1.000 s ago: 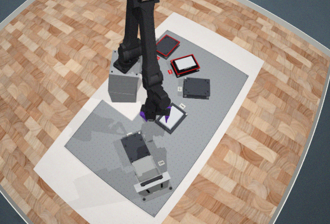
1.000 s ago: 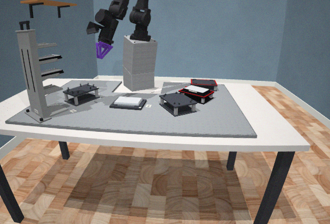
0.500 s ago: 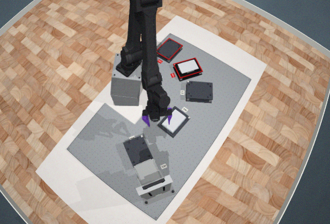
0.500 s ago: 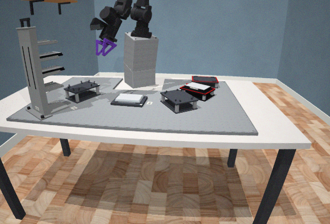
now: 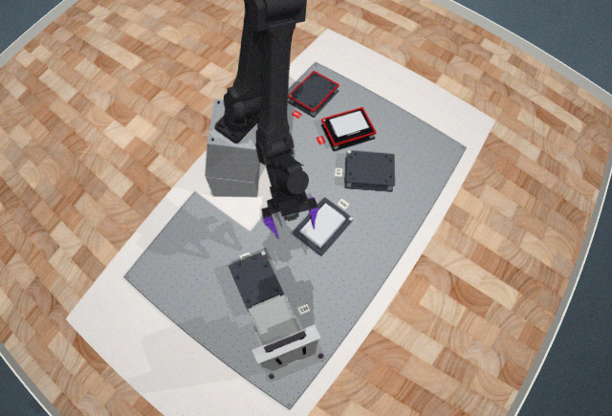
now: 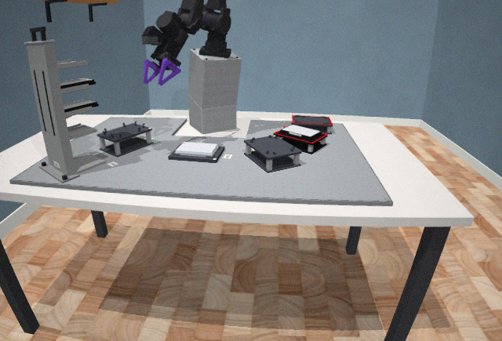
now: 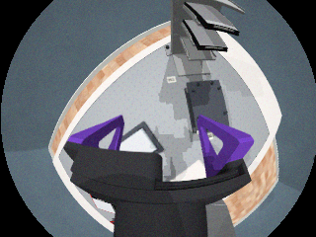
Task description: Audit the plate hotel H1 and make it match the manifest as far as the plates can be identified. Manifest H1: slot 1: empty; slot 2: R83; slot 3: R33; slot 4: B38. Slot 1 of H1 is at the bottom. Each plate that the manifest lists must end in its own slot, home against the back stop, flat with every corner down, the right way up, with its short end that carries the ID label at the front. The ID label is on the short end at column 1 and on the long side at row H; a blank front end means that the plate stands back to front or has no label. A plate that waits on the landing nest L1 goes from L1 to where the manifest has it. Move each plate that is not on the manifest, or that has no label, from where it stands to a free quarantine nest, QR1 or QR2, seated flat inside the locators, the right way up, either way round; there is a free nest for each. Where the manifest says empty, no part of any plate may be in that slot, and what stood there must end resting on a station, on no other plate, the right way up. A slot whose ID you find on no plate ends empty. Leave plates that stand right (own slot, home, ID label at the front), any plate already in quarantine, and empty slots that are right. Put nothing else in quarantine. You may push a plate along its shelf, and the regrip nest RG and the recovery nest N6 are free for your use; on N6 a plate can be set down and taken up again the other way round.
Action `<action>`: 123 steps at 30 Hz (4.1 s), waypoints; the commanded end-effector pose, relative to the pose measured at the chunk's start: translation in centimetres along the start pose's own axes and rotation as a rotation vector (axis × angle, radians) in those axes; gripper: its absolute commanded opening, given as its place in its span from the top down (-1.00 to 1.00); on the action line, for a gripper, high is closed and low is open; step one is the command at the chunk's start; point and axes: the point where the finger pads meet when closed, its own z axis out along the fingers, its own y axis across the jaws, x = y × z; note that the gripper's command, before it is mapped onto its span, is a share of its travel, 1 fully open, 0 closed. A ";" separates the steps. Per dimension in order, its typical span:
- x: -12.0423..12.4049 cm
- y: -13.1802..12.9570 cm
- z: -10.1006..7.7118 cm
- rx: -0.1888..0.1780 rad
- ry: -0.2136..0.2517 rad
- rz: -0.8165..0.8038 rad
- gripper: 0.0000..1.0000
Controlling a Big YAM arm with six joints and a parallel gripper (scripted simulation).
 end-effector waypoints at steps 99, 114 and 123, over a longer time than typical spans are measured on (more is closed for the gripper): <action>-1.8 -14.5 5.1 -0.061 -0.119 -0.179 -1.00; -1.0 -15.0 6.6 -0.051 -0.094 -0.149 -1.00; -3.4 -14.3 7.3 -0.057 -0.122 -0.173 -1.00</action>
